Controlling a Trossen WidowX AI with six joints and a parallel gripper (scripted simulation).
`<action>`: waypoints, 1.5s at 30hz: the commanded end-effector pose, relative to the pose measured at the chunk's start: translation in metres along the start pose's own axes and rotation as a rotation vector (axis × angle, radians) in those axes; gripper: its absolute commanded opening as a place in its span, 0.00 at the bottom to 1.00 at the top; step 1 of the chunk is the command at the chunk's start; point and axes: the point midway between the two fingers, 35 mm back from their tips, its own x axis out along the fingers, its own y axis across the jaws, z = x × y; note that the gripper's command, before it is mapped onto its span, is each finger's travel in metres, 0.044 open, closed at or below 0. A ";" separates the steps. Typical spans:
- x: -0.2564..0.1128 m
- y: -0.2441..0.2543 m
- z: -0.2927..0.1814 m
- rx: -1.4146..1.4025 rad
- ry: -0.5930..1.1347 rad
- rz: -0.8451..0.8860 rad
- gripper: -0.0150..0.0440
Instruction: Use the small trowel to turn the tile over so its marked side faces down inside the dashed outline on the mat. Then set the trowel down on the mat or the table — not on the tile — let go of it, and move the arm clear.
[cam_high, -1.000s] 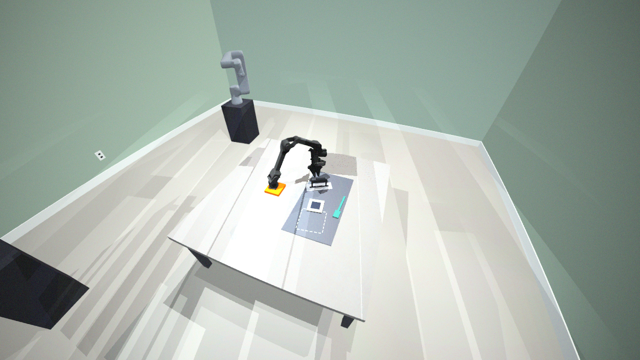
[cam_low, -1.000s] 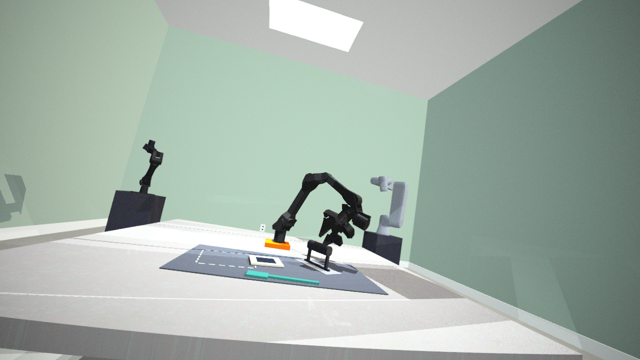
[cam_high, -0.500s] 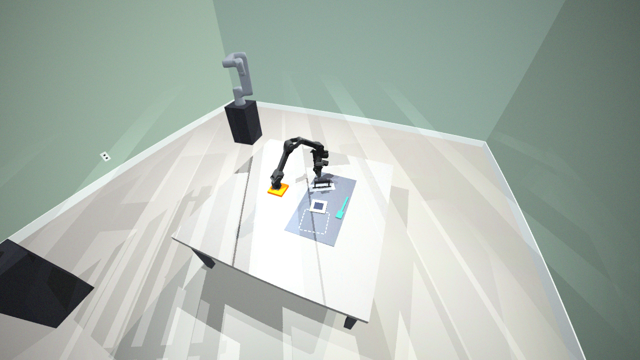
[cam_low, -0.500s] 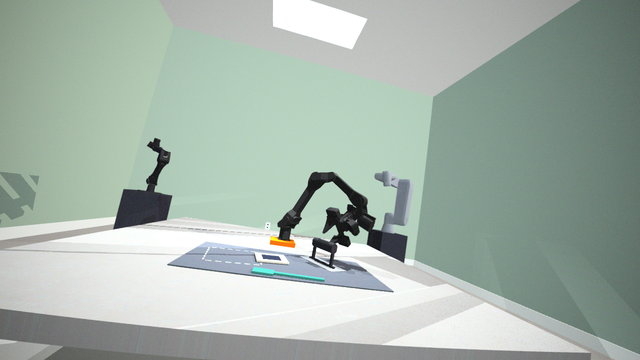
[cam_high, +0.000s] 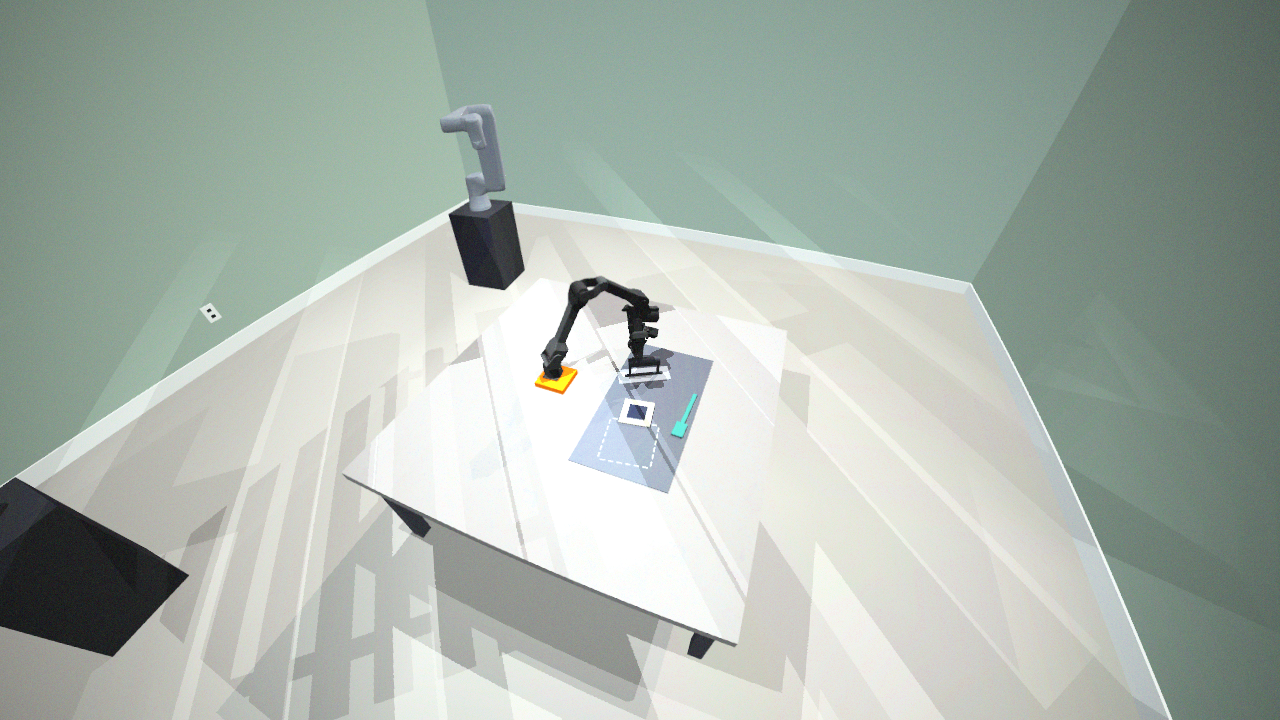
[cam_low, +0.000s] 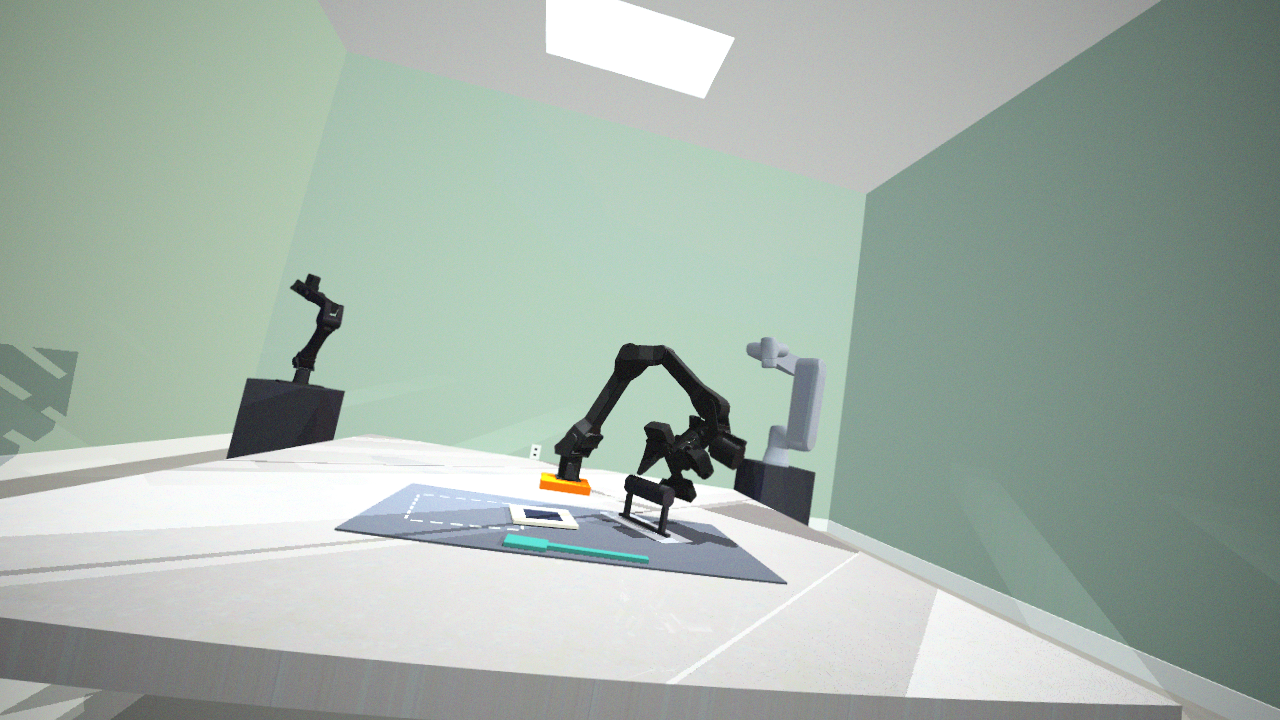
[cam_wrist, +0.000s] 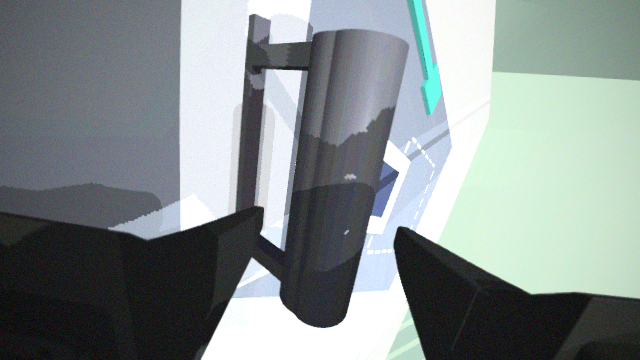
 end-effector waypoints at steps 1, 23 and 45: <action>0.008 0.001 -0.002 -0.010 0.010 -0.006 0.76; 0.037 0.001 -0.004 0.015 0.023 -0.002 0.63; 0.037 0.001 -0.004 0.015 0.023 -0.002 0.31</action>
